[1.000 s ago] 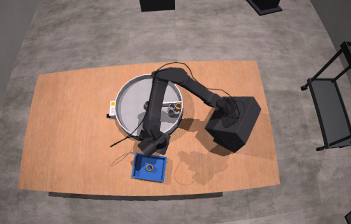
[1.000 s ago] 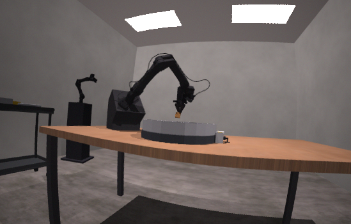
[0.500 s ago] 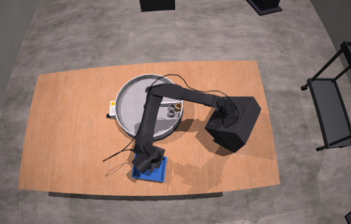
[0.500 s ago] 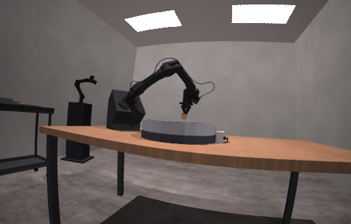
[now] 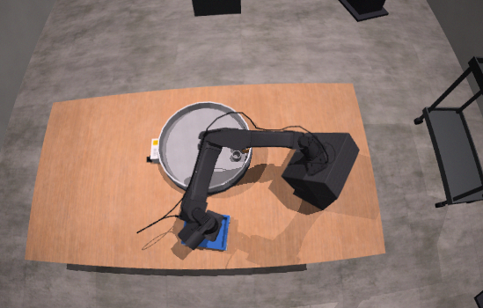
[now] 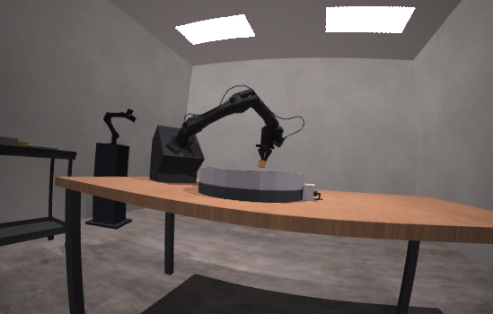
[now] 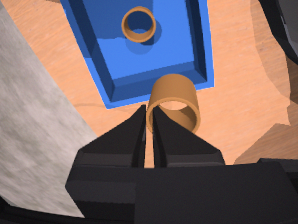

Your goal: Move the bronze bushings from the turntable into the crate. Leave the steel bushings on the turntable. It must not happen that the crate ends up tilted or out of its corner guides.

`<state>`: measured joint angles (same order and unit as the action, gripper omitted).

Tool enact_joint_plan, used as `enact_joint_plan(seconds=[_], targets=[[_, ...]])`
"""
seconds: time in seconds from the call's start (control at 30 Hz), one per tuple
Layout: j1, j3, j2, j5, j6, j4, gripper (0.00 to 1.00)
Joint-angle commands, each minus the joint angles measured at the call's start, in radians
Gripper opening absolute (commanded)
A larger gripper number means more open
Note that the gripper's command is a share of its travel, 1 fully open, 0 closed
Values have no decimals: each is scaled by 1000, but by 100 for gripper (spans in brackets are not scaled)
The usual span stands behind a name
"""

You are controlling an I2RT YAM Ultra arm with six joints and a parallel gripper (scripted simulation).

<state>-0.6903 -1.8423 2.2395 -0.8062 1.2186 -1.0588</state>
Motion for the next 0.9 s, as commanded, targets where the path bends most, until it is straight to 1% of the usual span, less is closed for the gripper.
enact_joint_plan(seconds=[0.0, 0.13, 0.23, 0.3, 0.4, 0.5, 0.87], targets=[[-47, -60, 13, -14, 15, -47, 0], [-50, -94, 34, -15, 19, -62, 0], [-50, -110, 27, -14, 22, -71, 0], [-50, -110, 27, -14, 22, -71, 0], [-51, -121, 50, -15, 23, -76, 0], [-51, -126, 35, -14, 24, -79, 0], [-52, -127, 35, -14, 23, -81, 0]])
